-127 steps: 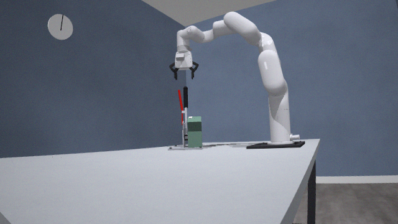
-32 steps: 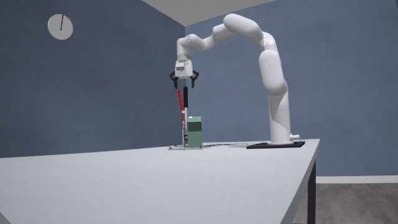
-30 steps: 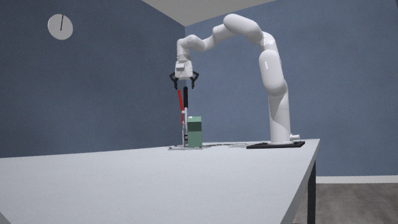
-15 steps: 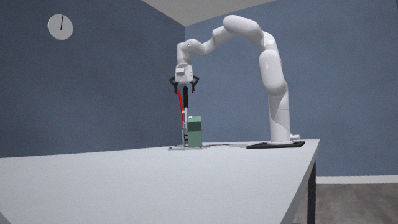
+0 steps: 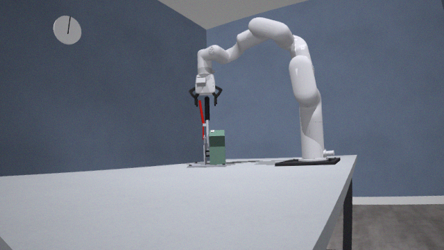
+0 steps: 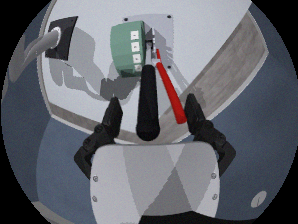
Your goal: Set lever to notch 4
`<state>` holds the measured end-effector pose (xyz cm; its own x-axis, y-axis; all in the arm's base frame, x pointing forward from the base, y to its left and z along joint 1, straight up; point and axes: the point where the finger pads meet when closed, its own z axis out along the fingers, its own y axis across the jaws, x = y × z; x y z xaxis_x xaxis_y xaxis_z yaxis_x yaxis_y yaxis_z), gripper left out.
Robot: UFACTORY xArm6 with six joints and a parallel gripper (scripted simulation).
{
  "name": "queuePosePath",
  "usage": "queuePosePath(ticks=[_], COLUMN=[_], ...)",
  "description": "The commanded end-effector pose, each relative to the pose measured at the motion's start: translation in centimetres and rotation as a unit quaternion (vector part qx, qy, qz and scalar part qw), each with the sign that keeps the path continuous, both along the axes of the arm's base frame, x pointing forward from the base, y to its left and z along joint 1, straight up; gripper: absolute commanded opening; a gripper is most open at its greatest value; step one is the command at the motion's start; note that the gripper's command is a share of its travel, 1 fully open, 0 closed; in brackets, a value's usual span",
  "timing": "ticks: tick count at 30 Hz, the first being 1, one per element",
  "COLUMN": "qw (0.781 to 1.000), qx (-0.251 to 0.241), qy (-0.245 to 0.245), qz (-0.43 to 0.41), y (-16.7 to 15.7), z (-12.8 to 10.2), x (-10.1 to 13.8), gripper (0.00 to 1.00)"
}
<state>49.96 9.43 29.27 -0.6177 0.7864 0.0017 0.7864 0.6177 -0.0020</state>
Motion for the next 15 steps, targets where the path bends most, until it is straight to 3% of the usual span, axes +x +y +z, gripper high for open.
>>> queuePosePath(ticks=[1,12,13,15], qw=[1.0,1.0,1.0,1.0], qx=[0.0,0.0,0.0,0.0], qy=[-0.002,-0.002,-0.002,-0.002], qz=[0.0,0.0,0.0,0.0], y=[0.01,0.01,0.01,0.01], z=[0.17,0.17,0.17,0.17], x=[0.07,0.07,0.07,0.07], gripper=[1.0,1.0,0.0,0.0])
